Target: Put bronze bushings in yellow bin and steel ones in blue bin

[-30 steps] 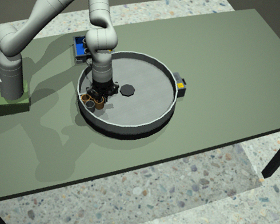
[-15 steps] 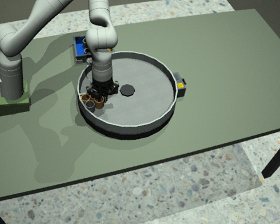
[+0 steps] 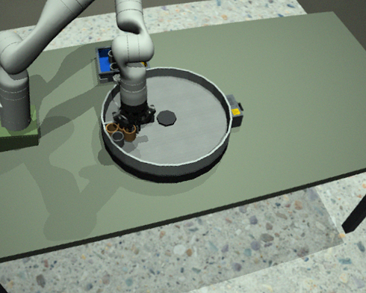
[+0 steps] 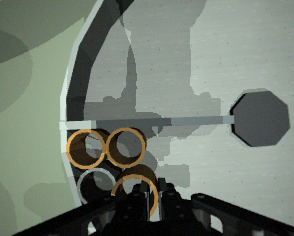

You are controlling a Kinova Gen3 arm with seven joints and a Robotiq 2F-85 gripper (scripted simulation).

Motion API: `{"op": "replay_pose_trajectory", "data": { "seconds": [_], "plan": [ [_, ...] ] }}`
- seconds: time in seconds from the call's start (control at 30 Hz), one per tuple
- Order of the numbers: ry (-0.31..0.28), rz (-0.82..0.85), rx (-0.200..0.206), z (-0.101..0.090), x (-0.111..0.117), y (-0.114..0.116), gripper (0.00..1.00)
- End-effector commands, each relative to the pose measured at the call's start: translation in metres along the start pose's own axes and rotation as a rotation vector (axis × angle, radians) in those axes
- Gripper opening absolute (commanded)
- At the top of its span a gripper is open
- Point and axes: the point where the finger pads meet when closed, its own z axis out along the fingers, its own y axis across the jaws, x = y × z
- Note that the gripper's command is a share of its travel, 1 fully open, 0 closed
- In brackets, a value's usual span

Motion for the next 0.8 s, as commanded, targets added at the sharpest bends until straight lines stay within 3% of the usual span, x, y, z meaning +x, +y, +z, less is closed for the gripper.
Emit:
{"op": "replay_pose_trajectory", "data": {
  "seconds": [0.0, 0.77],
  "plan": [
    [0.000, 0.000, -0.002, -0.0019, 0.0000, 0.0003, 0.00],
    [0.000, 0.000, -0.002, -0.0086, 0.0000, 0.0003, 0.00]
  ]
}}
